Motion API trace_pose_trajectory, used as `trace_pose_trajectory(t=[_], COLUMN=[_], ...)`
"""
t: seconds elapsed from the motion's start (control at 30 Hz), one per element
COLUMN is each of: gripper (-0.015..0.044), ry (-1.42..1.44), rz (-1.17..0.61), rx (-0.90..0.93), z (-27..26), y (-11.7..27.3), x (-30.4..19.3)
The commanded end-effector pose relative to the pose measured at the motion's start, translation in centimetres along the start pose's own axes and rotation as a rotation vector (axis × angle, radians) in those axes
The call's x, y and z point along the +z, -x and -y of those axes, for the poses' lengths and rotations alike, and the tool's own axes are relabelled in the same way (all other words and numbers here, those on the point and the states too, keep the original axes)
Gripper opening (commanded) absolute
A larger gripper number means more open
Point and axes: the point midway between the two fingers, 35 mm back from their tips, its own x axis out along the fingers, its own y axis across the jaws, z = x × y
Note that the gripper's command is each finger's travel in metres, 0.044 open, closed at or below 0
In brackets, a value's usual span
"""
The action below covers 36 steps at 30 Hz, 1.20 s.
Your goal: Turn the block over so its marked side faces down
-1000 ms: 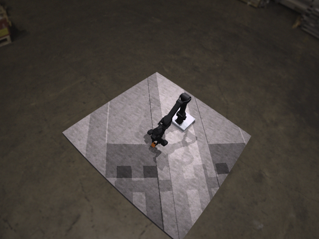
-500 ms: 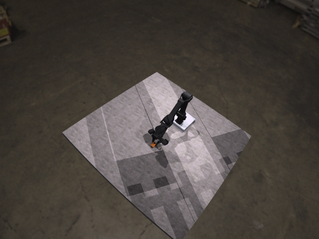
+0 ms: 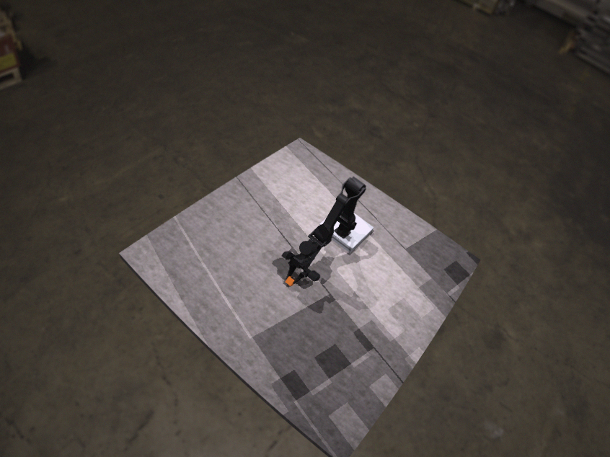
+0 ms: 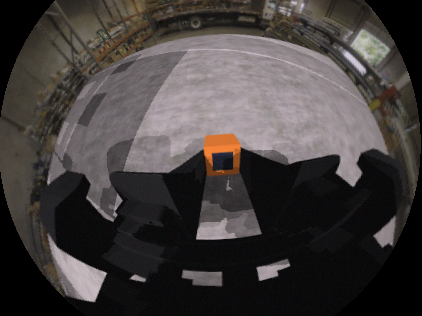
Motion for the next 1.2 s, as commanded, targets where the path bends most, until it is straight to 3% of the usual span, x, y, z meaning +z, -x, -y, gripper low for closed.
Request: trace_pose_trajectory(t=[0.0,0.53,1.17], gripper=[0.0000,0.0000,0.0000], ry=[-0.005,-0.004,-0.004], rz=[0.057,0.292,0.326], rx=[0.002,0.003,0.003], z=[0.0,-0.1,-0.1], y=[-0.4,0.6,1.0], x=[-0.5,-1.5,-1.3])
